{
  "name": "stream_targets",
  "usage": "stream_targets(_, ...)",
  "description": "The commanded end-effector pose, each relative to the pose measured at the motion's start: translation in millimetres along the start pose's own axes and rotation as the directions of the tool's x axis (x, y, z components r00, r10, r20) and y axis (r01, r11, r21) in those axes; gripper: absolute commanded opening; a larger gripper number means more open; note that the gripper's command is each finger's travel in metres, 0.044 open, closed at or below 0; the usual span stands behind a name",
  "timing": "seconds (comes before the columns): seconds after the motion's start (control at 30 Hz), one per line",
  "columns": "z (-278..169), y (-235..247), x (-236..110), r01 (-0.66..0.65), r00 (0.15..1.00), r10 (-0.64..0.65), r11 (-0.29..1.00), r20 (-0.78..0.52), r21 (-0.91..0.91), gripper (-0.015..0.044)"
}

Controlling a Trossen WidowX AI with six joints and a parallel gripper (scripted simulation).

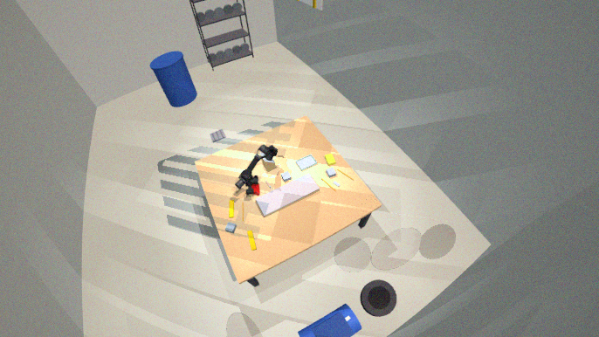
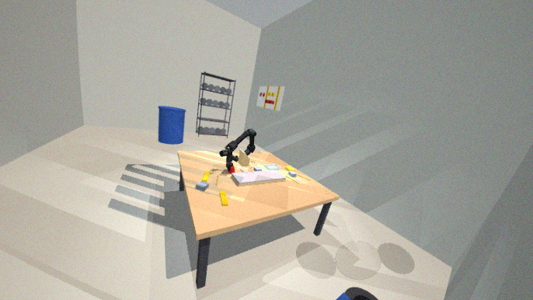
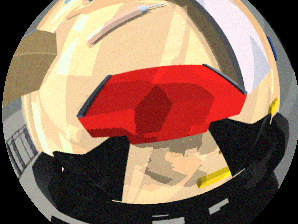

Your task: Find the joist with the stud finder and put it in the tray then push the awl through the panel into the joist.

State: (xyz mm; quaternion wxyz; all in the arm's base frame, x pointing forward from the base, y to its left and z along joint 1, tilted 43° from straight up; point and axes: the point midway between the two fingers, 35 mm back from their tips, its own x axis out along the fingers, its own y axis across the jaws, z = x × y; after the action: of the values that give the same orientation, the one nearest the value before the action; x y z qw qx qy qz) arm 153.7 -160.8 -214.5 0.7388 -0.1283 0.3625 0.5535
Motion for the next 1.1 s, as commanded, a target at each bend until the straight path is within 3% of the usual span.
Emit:
stream_targets(0.0,1.1,0.8,1.4,0.001,1.000,-0.001,1.000,0.005,0.006,0.0393)
stream_targets(0.27,1.1,0.8,1.4,0.001,1.000,-0.001,1.000,0.005,0.006,0.0340)
stream_targets(0.7,2.8,-0.4,-26.6,0.001,1.000,-0.001,1.000,0.004,0.006,0.0000)
stream_targets(1.07,6.1,0.8,-56.9,0.001,1.000,-0.001,1.000,0.003,0.007,0.0000)
